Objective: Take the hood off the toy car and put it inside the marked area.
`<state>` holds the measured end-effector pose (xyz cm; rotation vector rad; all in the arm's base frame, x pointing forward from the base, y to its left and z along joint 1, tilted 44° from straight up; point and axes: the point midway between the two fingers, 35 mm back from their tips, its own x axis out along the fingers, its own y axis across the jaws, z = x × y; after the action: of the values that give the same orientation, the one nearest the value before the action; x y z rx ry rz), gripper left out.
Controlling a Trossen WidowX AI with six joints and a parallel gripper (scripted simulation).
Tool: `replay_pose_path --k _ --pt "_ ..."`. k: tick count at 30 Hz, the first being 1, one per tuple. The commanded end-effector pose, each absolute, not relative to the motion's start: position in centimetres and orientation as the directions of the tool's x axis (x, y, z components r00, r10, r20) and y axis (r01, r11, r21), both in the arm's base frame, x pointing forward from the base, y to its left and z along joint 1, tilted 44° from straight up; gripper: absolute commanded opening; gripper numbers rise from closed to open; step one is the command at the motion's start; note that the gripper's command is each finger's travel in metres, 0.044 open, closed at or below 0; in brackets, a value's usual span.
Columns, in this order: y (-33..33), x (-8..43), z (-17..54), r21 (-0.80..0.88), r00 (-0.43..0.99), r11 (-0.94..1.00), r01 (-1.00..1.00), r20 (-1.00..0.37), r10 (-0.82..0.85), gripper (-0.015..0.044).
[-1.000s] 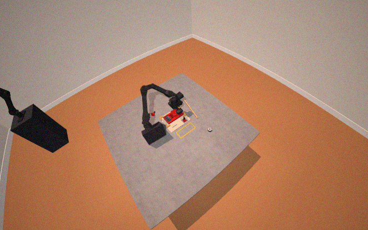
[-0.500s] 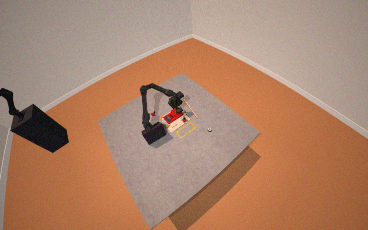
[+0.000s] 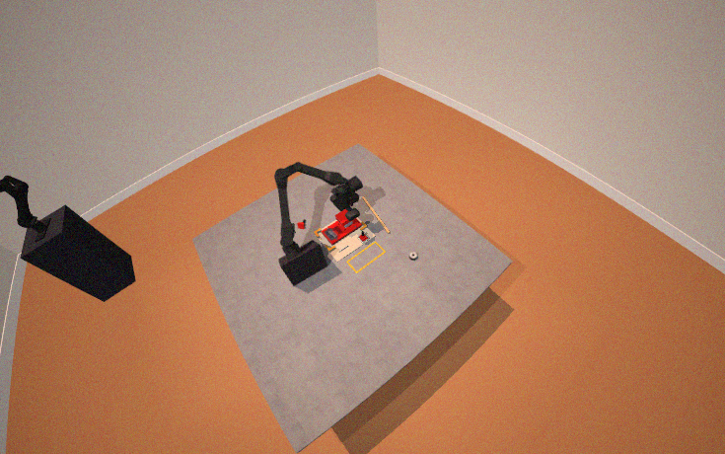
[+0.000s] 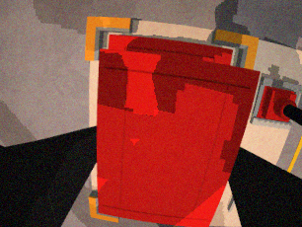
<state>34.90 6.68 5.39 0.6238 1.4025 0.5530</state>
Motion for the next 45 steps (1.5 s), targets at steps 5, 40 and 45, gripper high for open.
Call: replay_pose_path --k 5,40,45 --pt "5.4 35.0 5.5 0.687 0.101 0.726 0.010 -0.723 0.683 0.0000" --pt "-9.2 31.2 -7.6 0.681 0.102 0.733 0.001 -0.729 0.677 0.0000" --pt "-10.0 30.6 -8.6 0.685 0.102 0.729 -0.002 -0.725 0.681 0.0000"
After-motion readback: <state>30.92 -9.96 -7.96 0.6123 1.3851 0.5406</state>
